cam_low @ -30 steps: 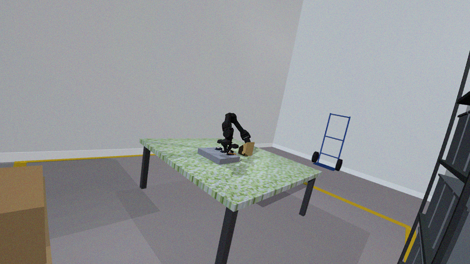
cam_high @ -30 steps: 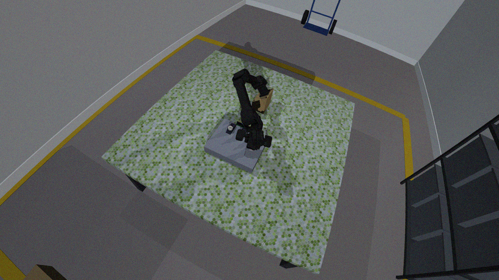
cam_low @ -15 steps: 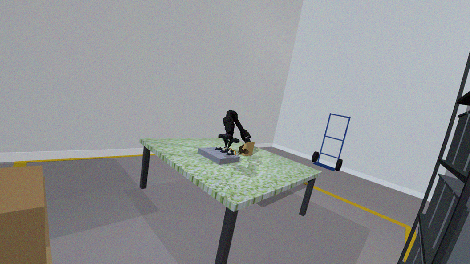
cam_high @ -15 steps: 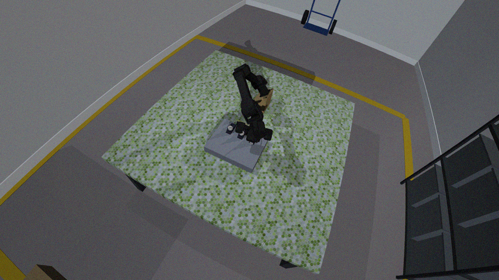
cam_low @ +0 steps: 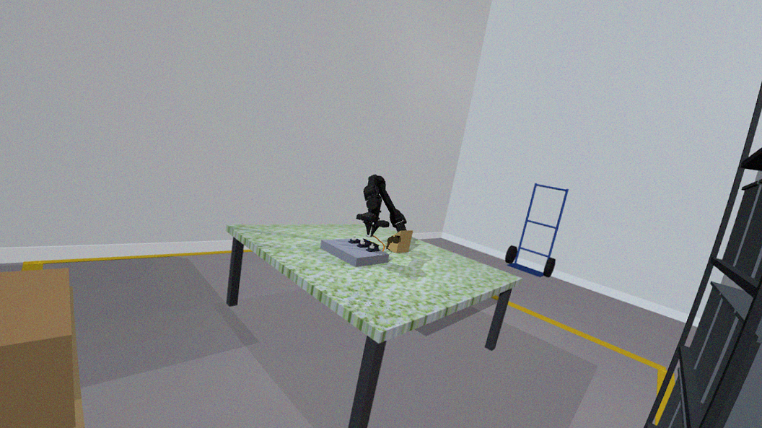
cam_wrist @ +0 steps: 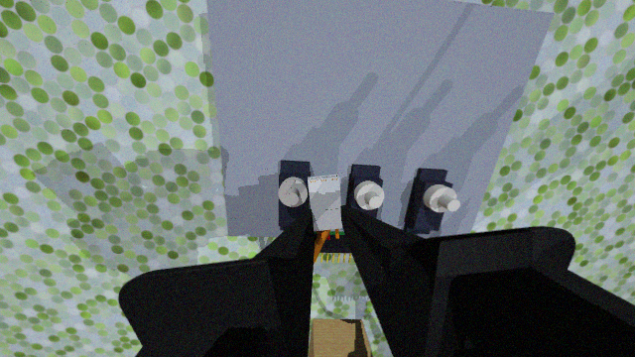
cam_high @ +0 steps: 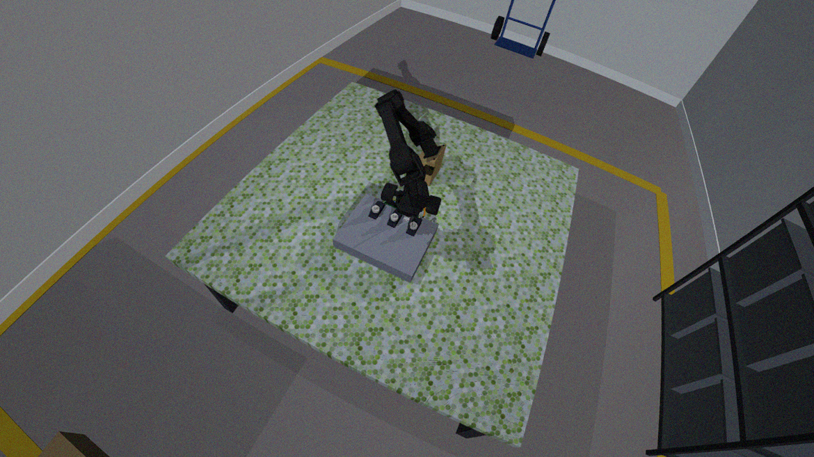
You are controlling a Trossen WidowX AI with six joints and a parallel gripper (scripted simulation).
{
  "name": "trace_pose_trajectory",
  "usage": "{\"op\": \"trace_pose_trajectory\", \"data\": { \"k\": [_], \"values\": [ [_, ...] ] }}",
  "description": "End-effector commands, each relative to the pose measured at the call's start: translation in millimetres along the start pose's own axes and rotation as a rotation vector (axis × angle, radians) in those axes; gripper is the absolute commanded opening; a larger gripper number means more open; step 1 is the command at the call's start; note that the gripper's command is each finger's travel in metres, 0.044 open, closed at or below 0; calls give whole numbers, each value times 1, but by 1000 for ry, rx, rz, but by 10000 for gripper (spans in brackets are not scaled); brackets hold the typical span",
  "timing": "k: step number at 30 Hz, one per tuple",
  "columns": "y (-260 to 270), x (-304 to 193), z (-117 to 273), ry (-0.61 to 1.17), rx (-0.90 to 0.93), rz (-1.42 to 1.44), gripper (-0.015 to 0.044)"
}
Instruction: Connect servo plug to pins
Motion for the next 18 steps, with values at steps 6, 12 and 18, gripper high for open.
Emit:
{"op": "trace_pose_trajectory", "data": {
  "k": [6, 12, 18],
  "values": [
    [-10, -33, 2, 5, 3, -36, 0],
    [-15, -55, 2, 6, 3, -57, 0],
    [-20, -78, 1, 7, 2, -77, 0]
  ]
}}
Point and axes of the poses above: the point midway between the two fingers, 35 mm back from their tips, its own z axis back along the fingers, its own y axis across the jaws, x = y × z, the point moved 7 cm from there along z, back along the fingers, and after that the axes turned 5 degrees about z, right-handed, at the moved point
